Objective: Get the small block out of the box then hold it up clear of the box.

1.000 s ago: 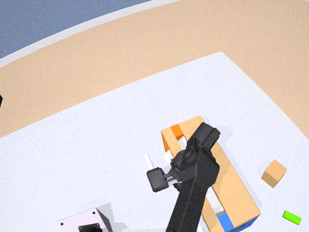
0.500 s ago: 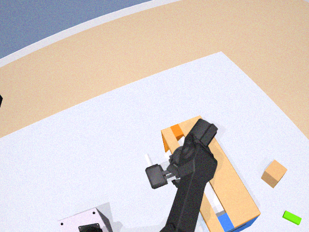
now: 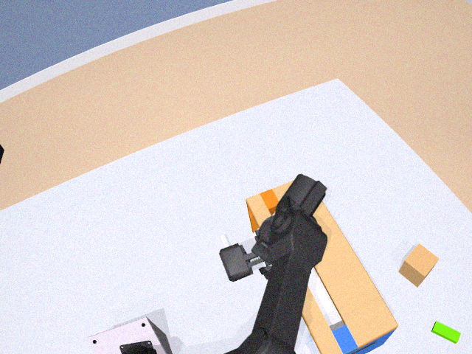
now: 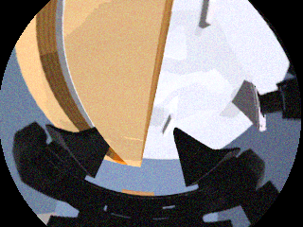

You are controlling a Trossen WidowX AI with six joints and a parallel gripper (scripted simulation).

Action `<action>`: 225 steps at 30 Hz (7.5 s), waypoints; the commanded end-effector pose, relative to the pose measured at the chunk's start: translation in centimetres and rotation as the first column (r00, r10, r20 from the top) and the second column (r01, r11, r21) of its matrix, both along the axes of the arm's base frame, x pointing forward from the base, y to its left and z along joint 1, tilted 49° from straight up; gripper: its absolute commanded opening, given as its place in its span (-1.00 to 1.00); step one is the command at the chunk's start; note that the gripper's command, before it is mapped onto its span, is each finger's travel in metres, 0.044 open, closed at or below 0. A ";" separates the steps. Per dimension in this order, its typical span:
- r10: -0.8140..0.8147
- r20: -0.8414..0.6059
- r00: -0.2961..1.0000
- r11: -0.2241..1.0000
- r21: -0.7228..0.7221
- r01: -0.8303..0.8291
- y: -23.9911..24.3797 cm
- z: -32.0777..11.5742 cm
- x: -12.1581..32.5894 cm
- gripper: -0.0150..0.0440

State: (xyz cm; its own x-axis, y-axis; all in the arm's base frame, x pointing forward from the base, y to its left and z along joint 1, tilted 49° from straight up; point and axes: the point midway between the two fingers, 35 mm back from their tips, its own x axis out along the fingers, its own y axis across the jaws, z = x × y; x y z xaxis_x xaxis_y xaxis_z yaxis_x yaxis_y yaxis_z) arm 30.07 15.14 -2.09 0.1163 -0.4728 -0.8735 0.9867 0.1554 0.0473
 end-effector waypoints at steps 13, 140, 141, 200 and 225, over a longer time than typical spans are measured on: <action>0.000 -0.002 1.000 1.000 0.003 0.000 1.2 -1.4 -0.2 0.86; -0.776 0.630 0.041 0.565 0.664 0.489 12.1 -3.7 -6.9 0.47; -0.776 0.630 0.041 0.565 0.664 0.489 12.1 -3.7 -6.9 0.47; -0.773 0.633 0.039 0.568 0.664 0.487 0.7 -13.9 -4.3 -0.15; -0.766 0.627 0.141 0.605 0.631 0.485 6.4 -7.2 -6.4 -0.49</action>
State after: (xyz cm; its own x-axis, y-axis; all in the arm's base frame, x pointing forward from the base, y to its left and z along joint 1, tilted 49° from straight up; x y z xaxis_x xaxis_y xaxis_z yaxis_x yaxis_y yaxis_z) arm 24.08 20.80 -10.51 0.5321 -0.5876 -0.6096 0.1385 -0.6499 0.7473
